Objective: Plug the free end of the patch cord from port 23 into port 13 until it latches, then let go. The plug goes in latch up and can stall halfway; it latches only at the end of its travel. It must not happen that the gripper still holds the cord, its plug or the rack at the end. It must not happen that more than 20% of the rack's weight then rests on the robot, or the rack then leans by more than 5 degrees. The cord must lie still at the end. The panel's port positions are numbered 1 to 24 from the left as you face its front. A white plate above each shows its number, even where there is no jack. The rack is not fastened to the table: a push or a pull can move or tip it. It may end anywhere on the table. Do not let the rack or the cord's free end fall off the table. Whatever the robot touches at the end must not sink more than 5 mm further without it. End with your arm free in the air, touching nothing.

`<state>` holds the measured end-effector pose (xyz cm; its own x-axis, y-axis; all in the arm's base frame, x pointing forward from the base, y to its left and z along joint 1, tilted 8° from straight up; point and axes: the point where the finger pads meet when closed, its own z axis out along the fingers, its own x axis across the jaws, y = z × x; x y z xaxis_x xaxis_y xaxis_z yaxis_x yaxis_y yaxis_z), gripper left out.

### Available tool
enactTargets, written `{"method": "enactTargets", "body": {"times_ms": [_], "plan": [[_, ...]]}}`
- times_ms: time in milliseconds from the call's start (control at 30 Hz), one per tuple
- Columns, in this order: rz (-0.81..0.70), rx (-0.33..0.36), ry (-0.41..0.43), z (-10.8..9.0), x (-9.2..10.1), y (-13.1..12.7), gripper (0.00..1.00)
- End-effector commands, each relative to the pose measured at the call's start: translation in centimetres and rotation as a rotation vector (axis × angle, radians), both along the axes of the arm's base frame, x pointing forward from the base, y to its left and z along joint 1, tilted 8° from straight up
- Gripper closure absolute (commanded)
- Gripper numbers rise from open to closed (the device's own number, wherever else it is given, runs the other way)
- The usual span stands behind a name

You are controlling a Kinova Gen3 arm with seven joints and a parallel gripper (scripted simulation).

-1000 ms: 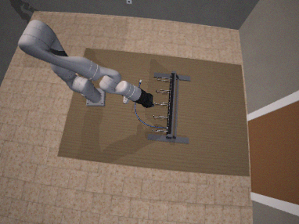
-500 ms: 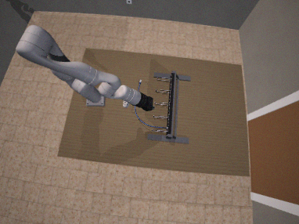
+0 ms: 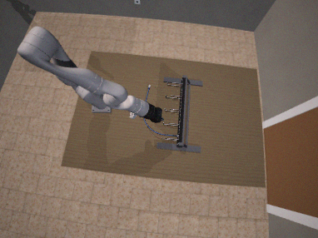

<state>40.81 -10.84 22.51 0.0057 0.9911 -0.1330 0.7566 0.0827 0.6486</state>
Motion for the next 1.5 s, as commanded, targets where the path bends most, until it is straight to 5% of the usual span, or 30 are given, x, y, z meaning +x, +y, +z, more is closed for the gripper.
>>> {"method": "enactTargets", "body": {"times_ms": [0, 1467], "plan": [[-0.02, -0.002, 0.0, 0.06, -0.15, -1.04, 1.0], [-0.02, -0.002, 0.0, 0.06, -0.08, -1.9, 1.0]]}}
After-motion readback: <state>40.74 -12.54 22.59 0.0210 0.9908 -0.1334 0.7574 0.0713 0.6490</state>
